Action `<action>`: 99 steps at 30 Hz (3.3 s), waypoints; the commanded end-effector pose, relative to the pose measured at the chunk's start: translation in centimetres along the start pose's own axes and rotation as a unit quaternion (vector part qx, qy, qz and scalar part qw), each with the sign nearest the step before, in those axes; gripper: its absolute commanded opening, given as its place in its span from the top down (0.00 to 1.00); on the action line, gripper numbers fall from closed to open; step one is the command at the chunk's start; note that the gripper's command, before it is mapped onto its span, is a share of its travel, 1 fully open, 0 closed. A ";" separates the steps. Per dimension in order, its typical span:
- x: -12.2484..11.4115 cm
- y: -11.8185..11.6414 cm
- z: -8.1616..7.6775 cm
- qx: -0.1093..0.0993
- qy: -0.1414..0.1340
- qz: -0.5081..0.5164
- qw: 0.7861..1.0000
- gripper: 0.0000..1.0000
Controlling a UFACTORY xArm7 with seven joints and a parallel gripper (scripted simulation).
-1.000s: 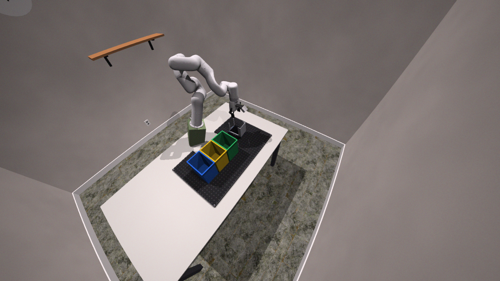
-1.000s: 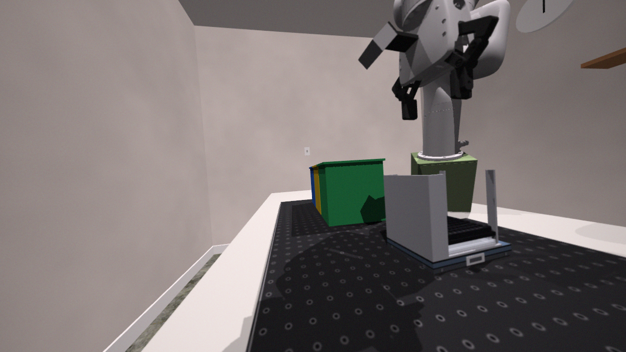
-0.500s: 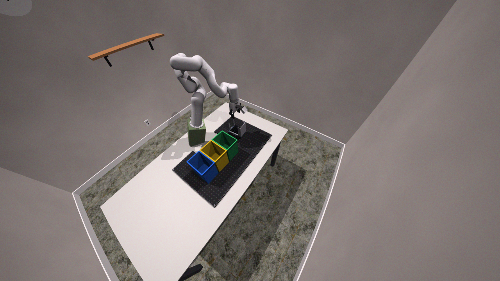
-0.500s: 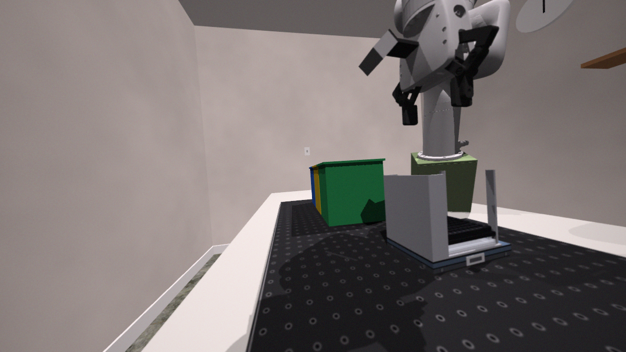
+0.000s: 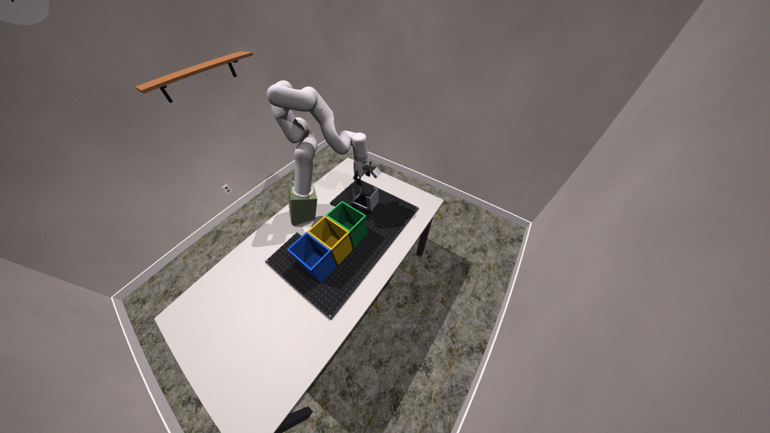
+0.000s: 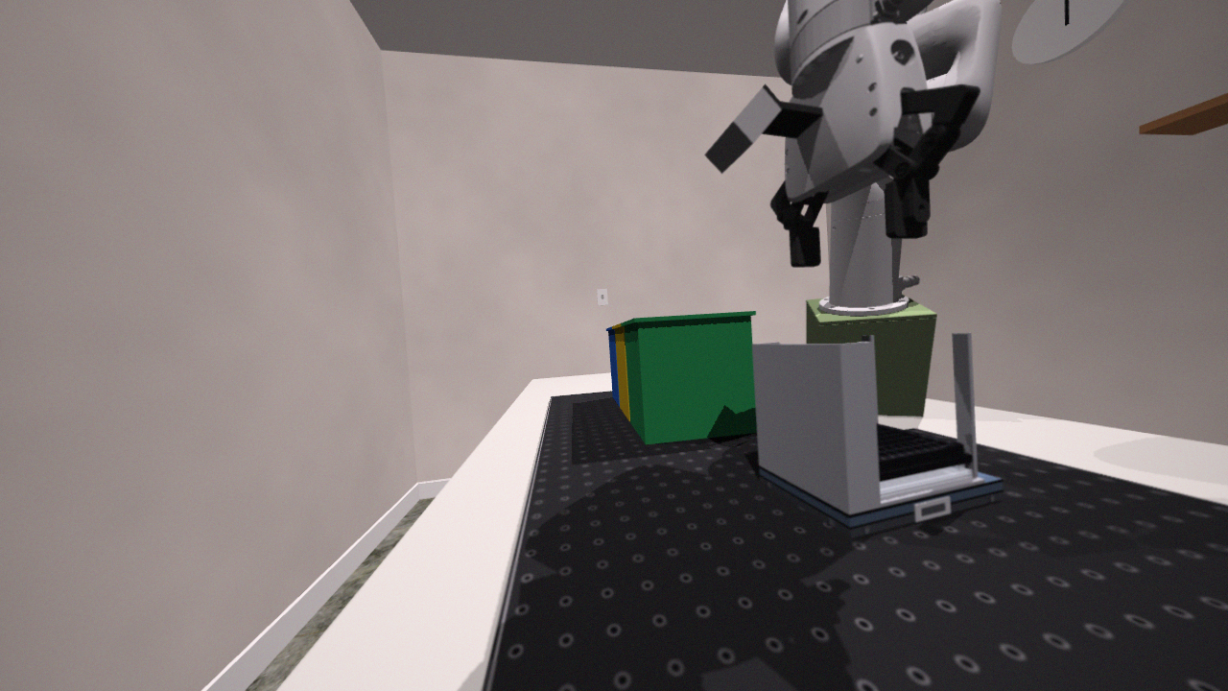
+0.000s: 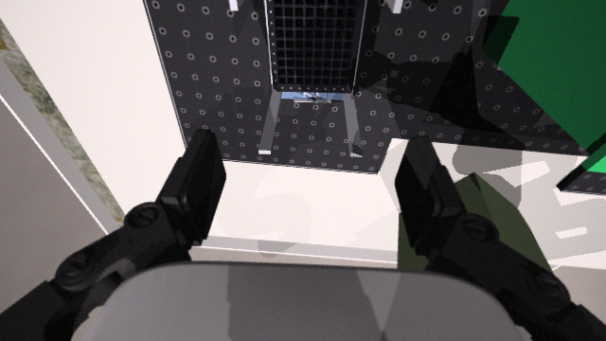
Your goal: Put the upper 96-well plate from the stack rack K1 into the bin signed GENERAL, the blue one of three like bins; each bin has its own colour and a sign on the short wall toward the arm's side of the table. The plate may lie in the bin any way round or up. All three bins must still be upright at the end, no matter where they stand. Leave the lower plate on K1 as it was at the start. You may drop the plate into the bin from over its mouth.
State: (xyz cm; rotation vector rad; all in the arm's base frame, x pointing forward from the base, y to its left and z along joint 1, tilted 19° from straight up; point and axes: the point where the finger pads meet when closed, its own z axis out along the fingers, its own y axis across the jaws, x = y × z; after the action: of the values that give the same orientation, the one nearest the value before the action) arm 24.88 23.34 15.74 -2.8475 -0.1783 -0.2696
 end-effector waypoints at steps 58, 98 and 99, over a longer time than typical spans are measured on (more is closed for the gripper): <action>0.1 -0.1 8.7 0.001 0.001 0.000 1.000 0.00; 0.1 -0.1 14.7 0.001 0.001 0.000 1.000 0.00; 0.1 -0.1 14.9 0.001 0.001 0.000 1.000 0.00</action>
State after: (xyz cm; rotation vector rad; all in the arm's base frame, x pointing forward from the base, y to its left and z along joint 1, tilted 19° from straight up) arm 27.27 27.44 2.12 -2.8647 -0.1773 -0.2604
